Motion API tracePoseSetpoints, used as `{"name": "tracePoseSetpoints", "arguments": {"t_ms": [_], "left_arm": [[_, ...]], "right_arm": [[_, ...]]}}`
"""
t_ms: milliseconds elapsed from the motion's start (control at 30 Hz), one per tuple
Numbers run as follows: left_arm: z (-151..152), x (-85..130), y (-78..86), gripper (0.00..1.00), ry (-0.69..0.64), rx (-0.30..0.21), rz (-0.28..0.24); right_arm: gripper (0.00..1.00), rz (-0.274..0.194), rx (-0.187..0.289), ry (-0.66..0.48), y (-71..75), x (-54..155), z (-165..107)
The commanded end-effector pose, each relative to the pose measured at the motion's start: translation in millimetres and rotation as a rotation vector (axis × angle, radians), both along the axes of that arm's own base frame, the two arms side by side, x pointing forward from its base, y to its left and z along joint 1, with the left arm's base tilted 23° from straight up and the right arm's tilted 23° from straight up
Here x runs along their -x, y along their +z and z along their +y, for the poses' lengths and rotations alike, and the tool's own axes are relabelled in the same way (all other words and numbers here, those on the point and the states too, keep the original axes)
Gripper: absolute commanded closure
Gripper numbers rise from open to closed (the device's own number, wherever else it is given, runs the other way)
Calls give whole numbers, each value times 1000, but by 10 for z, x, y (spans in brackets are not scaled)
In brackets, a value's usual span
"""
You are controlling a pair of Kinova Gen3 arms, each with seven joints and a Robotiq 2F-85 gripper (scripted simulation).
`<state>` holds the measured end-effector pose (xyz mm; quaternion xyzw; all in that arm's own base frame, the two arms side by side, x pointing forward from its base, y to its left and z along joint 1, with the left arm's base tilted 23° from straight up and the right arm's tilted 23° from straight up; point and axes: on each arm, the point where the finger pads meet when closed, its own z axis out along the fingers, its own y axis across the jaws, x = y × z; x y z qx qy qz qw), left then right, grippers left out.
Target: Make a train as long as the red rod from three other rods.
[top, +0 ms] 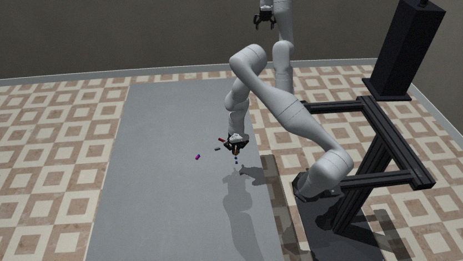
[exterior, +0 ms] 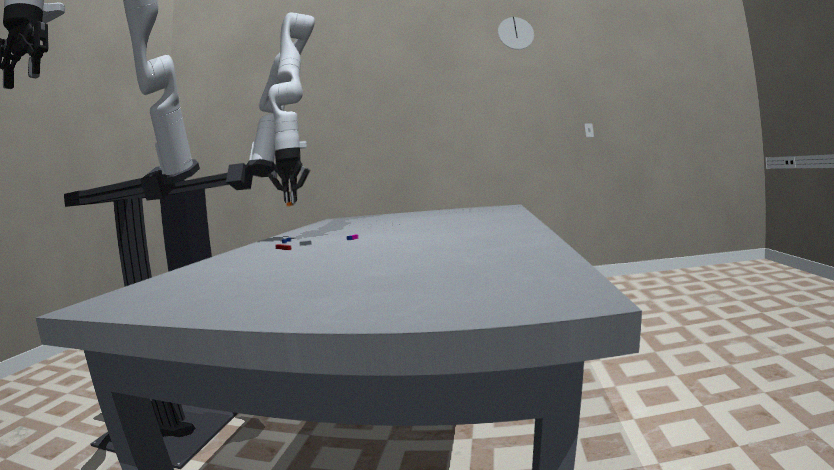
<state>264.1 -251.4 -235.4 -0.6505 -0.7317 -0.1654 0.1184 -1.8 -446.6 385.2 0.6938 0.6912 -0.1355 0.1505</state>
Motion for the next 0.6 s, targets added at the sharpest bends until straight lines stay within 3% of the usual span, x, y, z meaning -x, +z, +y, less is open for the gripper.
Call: {"name": "tracePoseSetpoints", "arguments": {"t_ms": [0, 333, 567], "left_arm": [[-12, -3, 12, 827, 0, 1, -1], [-21, -15, 7, 827, -6, 1, 2], [-110, -144, -37, 827, -62, 2, 26]], "right_arm": [[2, -1, 1, 0, 6, 1, -1], [2, -1, 1, 0, 6, 1, -1], [2, -1, 1, 0, 6, 1, -1]]}}
